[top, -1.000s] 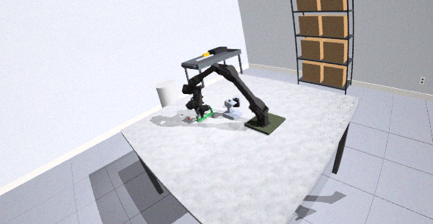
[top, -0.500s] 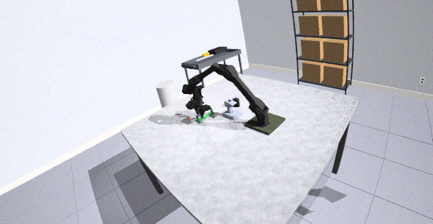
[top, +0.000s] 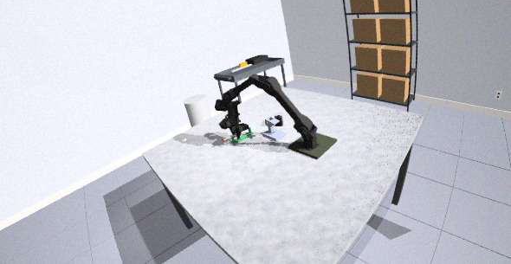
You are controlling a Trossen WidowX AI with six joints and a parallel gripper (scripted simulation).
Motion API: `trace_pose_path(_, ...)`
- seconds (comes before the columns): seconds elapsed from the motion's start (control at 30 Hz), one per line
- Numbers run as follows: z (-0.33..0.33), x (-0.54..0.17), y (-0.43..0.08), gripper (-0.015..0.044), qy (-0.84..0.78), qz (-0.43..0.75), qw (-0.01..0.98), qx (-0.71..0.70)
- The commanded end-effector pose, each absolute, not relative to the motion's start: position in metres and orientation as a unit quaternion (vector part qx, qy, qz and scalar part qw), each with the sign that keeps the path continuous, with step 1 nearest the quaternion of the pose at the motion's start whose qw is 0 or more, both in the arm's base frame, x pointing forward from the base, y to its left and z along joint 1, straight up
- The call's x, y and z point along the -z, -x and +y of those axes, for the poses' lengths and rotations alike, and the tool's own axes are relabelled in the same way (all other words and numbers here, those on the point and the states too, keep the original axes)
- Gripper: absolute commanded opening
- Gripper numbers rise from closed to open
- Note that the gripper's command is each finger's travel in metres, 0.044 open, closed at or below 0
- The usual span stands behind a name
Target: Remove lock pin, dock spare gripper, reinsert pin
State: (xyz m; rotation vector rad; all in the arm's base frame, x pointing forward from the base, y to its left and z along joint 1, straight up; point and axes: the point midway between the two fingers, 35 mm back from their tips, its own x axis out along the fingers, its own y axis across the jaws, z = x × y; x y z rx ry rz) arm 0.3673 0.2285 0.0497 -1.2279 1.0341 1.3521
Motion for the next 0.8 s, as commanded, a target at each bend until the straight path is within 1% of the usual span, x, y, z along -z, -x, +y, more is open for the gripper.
trace_pose_path(0.0,0.2274,-0.0477,-0.3670,0.0180,0.509,0.429,0.495,-0.558)
trace_pose_path(0.37,0.2274,-0.0477,-0.3670,0.0180,0.509,0.429,0.495,-0.558)
trace_pose_path(0.57,0.2274,-0.0477,-0.3670,0.0023,0.509,0.429,0.495,-0.558)
trace_pose_path(0.67,0.2274,-0.0477,-0.3670,0.0003,0.509,0.429,0.495,-0.558)
trace_pose_path(0.77,0.2274,-0.0477,-0.3675,0.0000,0.509,0.429,0.495,-0.558)
